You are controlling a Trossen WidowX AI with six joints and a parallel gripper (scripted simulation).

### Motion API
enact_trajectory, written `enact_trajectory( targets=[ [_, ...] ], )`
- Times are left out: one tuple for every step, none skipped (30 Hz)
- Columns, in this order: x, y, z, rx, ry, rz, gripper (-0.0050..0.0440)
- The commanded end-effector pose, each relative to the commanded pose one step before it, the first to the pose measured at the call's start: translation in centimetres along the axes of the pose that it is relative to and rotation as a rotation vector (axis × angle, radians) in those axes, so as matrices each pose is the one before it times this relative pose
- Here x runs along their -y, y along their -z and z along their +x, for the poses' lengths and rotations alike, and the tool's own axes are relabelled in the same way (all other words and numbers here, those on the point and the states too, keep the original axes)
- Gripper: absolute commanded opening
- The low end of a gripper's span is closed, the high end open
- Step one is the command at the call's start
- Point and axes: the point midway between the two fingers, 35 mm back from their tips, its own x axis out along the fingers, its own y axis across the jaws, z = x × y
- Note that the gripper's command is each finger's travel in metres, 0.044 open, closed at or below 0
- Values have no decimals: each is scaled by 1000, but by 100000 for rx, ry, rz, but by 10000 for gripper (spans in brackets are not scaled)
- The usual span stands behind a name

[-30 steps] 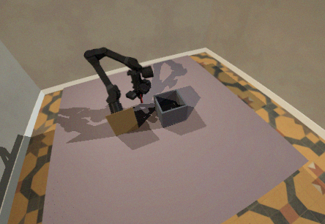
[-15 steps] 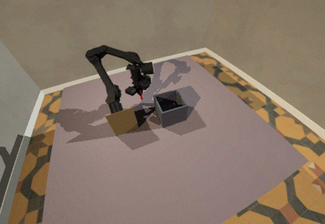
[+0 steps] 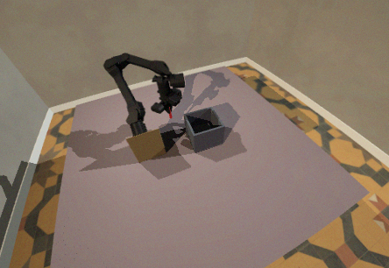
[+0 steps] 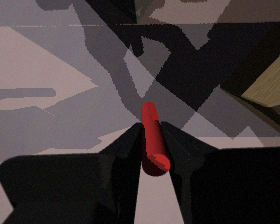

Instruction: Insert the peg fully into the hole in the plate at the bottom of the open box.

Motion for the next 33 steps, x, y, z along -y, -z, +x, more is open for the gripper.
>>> enact_trajectory(
  targets=[
    [-439,-798,-800,1377,-256,-1486,0],
    [-92,-205,-195,297,-116,-358,0],
    [-94,-219,-207,313,-120,-379,0],
    [-93,-231,-217,326,-122,-396,0],
    [-97,-221,-192,35,5,-221,0],
    [0,0,0,0,0,0,0],
    [0,0,0,0,0,0,0],
    [-97,-234,-201,32,3,-233,0],
    [-92,-236,-201,28,1,-233,0],
    [-87,-238,-201,24,-1,-234,0],
    [-82,-240,-200,20,-3,-234,0],
    [-77,-242,-200,16,-6,-235,0],
    [-72,-244,-200,12,-8,-236,0],
    [-67,-246,-200,8,-10,-236,0],
    [-62,-247,-199,4,-13,-237,0],
    [-57,-249,-199,0,-16,-238,0],
    [-48,-250,-197,-14,-12,-204,0],
    [-43,-252,-198,-18,-15,-206,0],
    [-38,-253,-197,-22,-18,-207,0],
    [-33,-254,-197,-26,-21,-208,0],
    [-28,-255,-197,-30,-24,-208,0],
    [-23,-256,-196,-33,-27,-209,0],
    [0,0,0,0,0,0,0],
    [0,0,0,0,0,0,0],
    [-18,-257,-196,-37,-31,-210,0],
    [-12,-258,-195,-40,-34,-211,0],
    [-7,-258,-195,-44,-37,-212,0],
    [-2,-258,-195,-47,-41,-213,0],
    [191,-106,-199,530,0,688,0],
    [212,-116,-218,578,1,762,0],
    [214,-115,-217,572,2,765,0],
    [215,-114,-216,566,3,769,0],
    [217,-113,-215,560,4,773,0]
  ],
)
